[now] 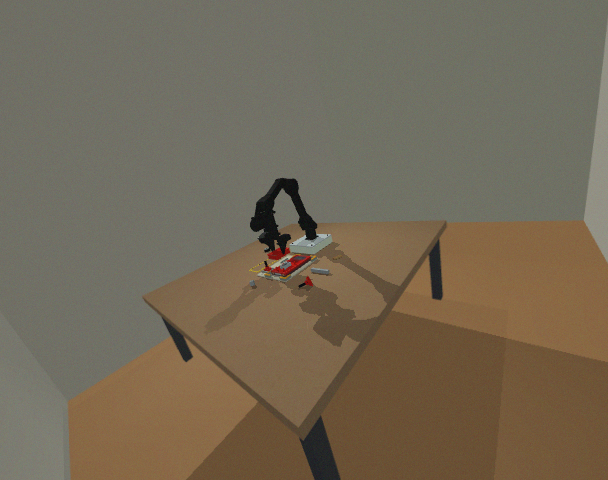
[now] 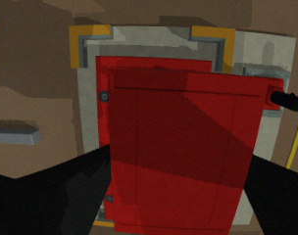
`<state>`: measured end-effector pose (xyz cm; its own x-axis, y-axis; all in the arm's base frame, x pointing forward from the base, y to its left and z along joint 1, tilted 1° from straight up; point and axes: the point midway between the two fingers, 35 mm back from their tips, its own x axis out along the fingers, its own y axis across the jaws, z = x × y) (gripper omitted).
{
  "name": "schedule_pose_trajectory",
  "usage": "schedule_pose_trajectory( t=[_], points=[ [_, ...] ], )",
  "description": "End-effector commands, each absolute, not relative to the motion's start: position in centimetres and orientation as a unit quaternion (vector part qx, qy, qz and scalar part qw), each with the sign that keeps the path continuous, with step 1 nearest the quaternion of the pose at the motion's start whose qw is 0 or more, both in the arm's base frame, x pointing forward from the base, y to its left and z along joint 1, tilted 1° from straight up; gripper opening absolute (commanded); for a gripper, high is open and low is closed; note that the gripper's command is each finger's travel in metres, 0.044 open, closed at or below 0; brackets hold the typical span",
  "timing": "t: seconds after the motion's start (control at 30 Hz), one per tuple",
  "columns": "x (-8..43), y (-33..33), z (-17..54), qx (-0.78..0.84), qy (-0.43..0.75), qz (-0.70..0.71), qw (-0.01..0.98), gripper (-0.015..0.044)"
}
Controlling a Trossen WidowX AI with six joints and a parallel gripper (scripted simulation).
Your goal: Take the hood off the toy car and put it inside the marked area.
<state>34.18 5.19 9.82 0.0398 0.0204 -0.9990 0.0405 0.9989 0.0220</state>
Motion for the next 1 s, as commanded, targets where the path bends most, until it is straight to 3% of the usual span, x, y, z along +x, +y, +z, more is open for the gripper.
schedule_pose_trajectory(
  t=[0.0,0.97],
  points=[
    [34.2,3.7,9.8,0.021,0.693,-0.006,0.72,0.0],
    [33.1,-6.5,10.1,0.017,0.692,-0.006,0.722,0.0]
  ],
)
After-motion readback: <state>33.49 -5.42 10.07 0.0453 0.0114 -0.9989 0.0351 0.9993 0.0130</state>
